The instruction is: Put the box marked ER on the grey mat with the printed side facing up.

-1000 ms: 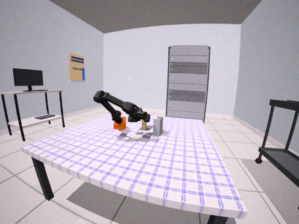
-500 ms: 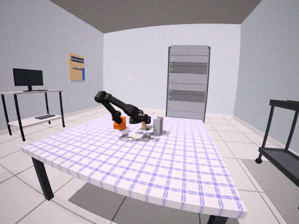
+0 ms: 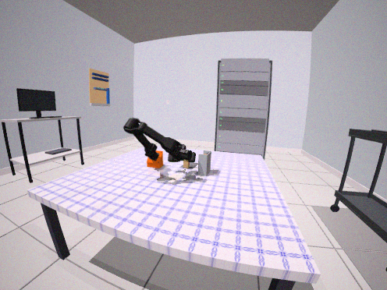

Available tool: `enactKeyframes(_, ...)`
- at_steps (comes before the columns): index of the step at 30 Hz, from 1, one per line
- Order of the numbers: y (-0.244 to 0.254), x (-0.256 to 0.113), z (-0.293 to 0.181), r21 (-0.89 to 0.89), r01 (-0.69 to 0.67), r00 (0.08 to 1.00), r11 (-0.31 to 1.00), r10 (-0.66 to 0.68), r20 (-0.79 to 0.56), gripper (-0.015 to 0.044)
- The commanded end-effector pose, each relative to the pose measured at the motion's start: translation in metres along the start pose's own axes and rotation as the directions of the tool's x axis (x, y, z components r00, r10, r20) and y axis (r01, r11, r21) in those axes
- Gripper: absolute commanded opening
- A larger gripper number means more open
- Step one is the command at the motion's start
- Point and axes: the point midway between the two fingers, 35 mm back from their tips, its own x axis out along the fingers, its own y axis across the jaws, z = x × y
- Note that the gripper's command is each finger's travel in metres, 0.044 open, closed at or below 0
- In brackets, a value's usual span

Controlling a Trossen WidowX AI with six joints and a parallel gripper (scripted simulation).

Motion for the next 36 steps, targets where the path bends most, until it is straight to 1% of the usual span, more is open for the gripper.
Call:
enactKeyframes(1,0.002,0.004,0.000,-0.002,-0.006,1.000,1.000,0.006,0.005,0.0440)
enactKeyframes(11,0.000,0.000,0.000,0.000,0.000,1.000,1.000,0.000,0.000,0.0440)
enactKeyframes(36,-0.003,-0.038,0.012,-0.002,-0.004,1.000,1.000,0.004,0.004,0.0440)
